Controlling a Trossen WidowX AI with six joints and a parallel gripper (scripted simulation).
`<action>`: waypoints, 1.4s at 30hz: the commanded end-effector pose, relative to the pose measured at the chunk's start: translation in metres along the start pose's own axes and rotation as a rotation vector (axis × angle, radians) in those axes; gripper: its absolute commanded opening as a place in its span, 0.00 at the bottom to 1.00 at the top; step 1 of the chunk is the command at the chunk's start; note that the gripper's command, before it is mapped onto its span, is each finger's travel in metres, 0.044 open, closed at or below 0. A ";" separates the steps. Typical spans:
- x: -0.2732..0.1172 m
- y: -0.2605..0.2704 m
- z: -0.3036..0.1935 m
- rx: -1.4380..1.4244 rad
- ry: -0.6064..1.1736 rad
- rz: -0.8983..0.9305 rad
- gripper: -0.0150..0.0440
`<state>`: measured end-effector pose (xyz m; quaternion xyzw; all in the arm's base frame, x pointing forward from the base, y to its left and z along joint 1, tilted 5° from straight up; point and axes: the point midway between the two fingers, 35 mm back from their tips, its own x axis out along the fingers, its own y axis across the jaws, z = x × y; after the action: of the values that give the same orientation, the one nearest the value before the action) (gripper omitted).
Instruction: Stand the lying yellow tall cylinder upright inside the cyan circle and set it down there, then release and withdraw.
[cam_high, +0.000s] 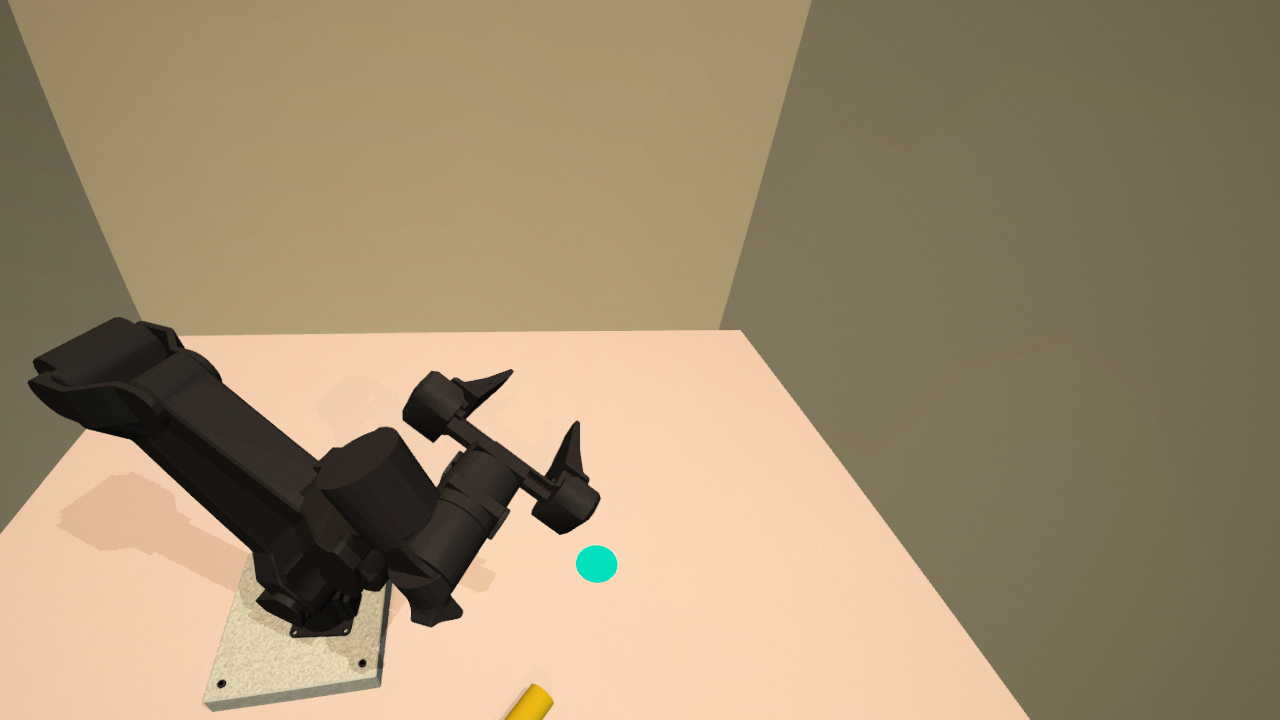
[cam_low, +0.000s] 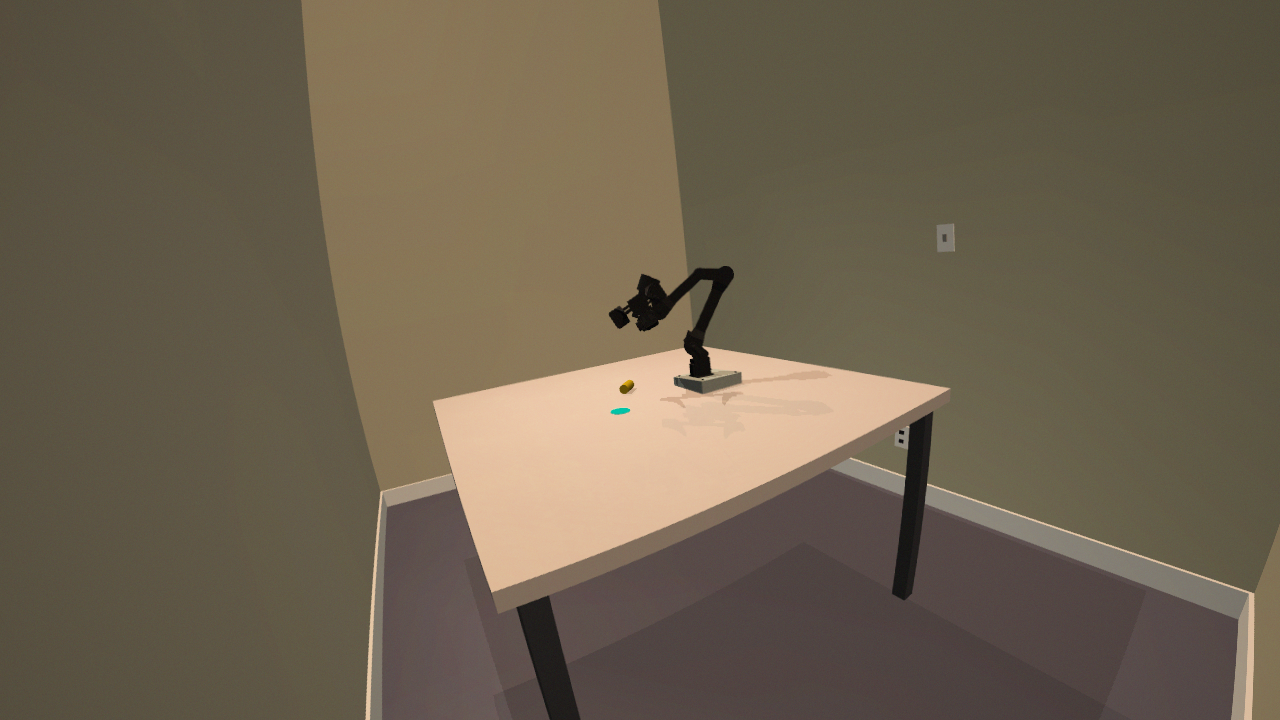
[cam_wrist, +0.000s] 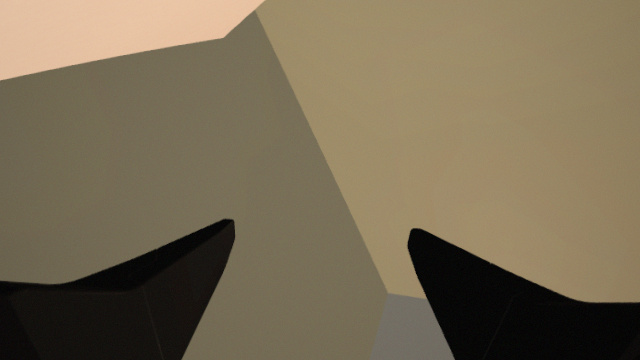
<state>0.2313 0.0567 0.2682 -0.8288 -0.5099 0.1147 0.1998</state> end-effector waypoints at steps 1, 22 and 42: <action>0.000 0.002 -0.001 0.014 0.006 0.005 0.89; -0.047 0.181 0.005 1.609 0.574 0.909 0.78; -0.136 0.137 0.080 1.991 0.795 2.022 0.78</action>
<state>0.3294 -0.0729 0.1606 -0.4878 0.3022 0.2912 0.7655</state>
